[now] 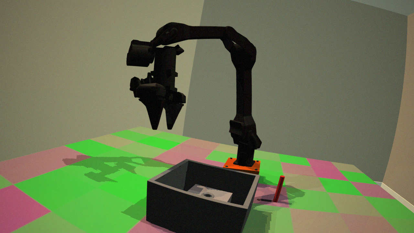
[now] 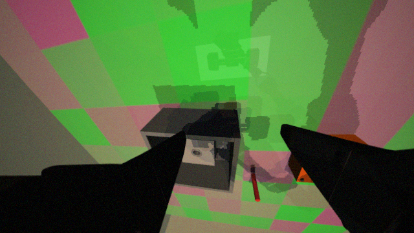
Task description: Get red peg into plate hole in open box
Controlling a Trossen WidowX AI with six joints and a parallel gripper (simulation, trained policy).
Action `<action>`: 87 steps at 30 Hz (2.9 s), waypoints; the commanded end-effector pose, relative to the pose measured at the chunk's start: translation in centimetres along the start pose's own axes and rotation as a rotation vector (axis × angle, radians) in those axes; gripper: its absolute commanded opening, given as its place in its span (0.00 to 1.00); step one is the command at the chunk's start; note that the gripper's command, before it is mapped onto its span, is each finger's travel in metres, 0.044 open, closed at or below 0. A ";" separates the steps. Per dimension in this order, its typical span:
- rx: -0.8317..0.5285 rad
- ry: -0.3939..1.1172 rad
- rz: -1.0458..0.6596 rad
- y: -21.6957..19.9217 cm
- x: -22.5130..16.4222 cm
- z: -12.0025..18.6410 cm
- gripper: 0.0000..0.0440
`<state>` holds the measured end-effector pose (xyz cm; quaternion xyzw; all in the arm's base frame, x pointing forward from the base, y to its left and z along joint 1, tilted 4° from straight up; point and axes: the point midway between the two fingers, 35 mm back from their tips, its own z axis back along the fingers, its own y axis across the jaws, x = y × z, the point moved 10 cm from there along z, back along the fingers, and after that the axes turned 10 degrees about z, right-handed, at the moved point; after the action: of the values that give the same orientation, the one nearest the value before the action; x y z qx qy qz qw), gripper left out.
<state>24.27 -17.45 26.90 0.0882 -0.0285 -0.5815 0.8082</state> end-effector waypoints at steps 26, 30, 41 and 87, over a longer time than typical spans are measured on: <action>-0.276 0.076 0.406 5.4 -20.9 -3.3 1.00; -0.315 0.072 0.434 4.9 -23.3 -4.1 1.00; -0.392 0.042 0.513 3.3 -28.9 -6.6 1.00; -0.401 -0.032 0.729 -0.5 -32.7 -20.6 0.12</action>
<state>16.35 15.61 8.68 -0.0871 0.0350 -0.2557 0.9622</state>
